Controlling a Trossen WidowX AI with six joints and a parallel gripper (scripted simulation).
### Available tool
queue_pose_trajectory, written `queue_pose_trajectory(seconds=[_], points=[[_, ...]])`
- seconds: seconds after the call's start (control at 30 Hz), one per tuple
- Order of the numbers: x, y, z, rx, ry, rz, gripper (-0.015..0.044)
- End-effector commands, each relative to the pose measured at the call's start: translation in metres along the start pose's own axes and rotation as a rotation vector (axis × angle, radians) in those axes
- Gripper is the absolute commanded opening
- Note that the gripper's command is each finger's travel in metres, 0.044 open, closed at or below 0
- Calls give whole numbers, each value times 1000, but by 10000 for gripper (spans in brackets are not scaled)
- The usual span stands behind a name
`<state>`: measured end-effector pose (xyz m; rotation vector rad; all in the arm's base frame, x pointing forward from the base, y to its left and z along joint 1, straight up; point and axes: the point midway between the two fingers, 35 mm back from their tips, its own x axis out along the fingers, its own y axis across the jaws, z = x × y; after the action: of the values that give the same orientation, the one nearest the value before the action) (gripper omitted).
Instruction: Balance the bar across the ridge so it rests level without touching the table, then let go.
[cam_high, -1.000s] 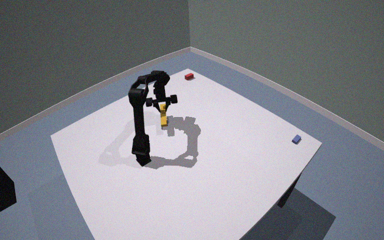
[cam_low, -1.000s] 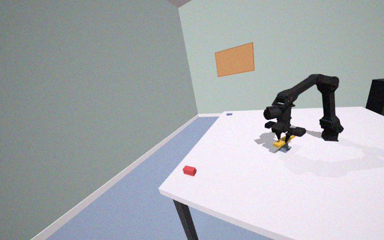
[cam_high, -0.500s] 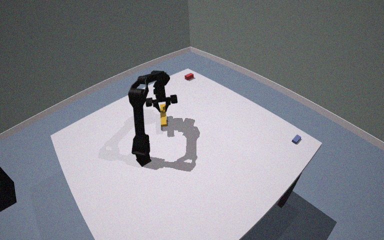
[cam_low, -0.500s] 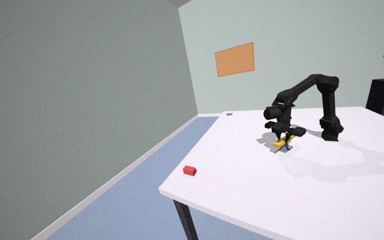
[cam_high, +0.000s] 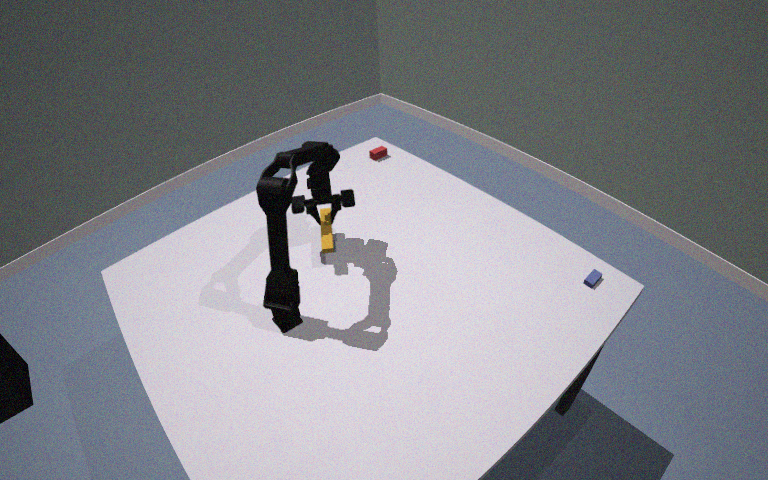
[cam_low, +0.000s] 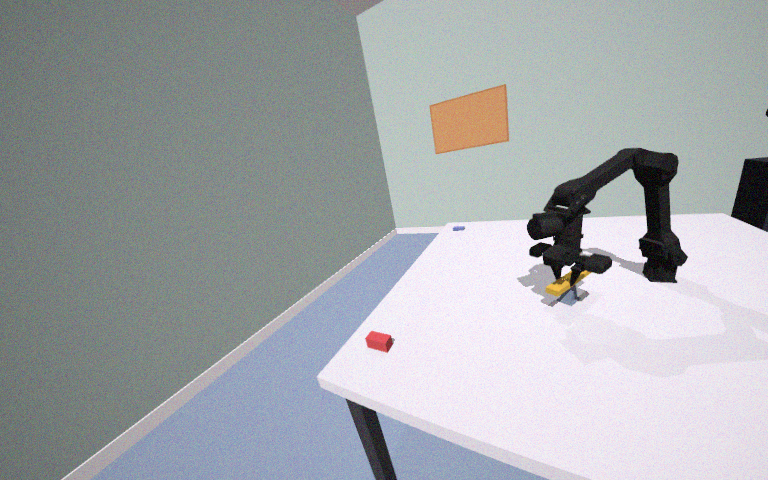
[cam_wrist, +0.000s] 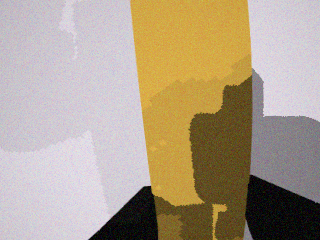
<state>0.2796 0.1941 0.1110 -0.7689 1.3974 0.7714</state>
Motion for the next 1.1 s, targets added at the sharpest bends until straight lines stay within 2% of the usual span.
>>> queue_pose_trajectory(seconds=[0.0,1.07], points=[[3,0,0,3,2,3,0],[1,0,0,3,2,3,0]])
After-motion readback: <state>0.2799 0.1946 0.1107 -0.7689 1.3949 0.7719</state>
